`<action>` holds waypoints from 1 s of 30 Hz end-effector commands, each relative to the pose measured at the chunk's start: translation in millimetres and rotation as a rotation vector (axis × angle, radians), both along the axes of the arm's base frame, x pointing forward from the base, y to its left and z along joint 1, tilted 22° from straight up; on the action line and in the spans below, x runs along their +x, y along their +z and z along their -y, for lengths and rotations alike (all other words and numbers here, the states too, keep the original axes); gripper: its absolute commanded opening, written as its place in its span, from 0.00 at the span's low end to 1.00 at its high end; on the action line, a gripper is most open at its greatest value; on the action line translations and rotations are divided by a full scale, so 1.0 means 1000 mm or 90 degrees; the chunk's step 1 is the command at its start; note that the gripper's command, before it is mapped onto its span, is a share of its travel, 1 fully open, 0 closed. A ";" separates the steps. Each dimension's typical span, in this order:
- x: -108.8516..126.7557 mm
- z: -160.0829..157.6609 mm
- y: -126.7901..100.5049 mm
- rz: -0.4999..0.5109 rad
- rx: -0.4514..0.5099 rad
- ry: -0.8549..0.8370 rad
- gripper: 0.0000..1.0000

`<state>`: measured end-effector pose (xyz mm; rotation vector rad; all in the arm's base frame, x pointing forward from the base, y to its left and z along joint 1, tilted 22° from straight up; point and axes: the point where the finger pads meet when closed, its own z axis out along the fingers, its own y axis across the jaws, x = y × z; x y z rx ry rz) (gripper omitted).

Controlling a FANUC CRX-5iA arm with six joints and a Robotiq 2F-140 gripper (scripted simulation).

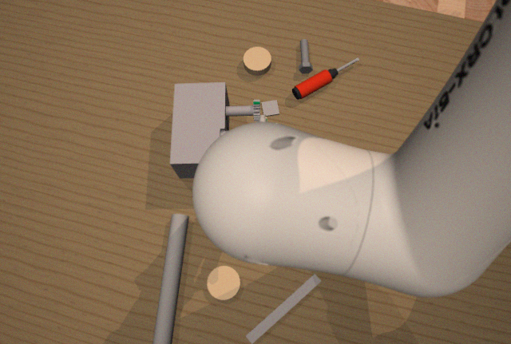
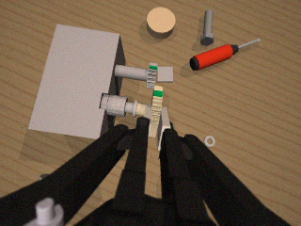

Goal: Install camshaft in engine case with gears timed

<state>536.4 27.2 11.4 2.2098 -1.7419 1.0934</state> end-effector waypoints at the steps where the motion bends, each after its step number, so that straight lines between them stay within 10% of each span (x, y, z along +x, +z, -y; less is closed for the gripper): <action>1: 0.002 -0.001 0.001 0.001 0.000 0.000 0.14; 30: 0.011 -0.004 0.005 0.001 0.000 0.000 0.14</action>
